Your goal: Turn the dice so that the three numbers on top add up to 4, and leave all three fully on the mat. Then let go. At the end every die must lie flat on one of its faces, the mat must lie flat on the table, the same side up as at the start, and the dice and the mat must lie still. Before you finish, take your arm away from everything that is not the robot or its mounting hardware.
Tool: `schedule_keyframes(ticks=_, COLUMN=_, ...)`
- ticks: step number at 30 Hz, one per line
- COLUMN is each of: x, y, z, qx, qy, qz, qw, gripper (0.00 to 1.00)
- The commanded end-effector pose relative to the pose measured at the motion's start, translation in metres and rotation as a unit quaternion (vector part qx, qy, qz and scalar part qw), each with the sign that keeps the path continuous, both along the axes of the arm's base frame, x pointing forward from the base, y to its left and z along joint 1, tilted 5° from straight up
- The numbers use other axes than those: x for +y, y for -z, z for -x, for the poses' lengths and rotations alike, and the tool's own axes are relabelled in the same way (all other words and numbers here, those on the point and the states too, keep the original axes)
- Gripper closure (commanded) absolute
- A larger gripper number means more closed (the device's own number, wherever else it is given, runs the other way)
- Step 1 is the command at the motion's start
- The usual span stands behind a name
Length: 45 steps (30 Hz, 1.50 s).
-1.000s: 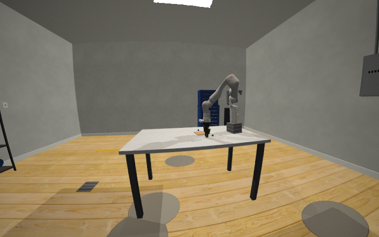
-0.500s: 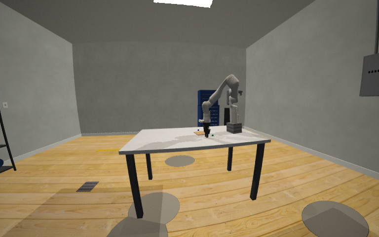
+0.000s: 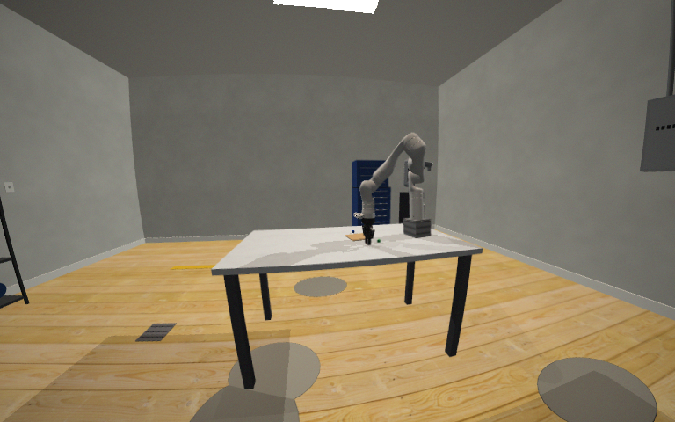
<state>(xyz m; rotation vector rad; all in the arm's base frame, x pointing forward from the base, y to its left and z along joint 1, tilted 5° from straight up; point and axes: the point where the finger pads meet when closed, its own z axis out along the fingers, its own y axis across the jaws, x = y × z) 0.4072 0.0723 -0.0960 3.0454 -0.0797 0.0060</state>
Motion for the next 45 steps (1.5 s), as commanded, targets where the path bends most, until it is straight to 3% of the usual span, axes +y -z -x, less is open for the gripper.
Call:
schedule_keyframes(ticks=1, x=0.0003, y=-0.0006, z=-0.0006, qx=-0.001, qy=0.000, qz=0.000, qw=1.000, gripper=0.69)
schedule_keyframes(ticks=10, x=0.0003, y=-0.0006, z=-0.0006, qx=-0.001, qy=0.000, qz=0.000, qw=1.000, gripper=0.69)
schedule_keyframes(ticks=11, x=0.0003, y=-0.0006, z=-0.0006, qx=-0.001, qy=0.000, qz=0.000, qw=1.000, gripper=0.89)
schedule_keyframes(ticks=45, x=0.0003, y=-0.0007, z=-0.0006, qx=-0.001, qy=0.000, qz=0.000, qw=1.000, gripper=0.89)
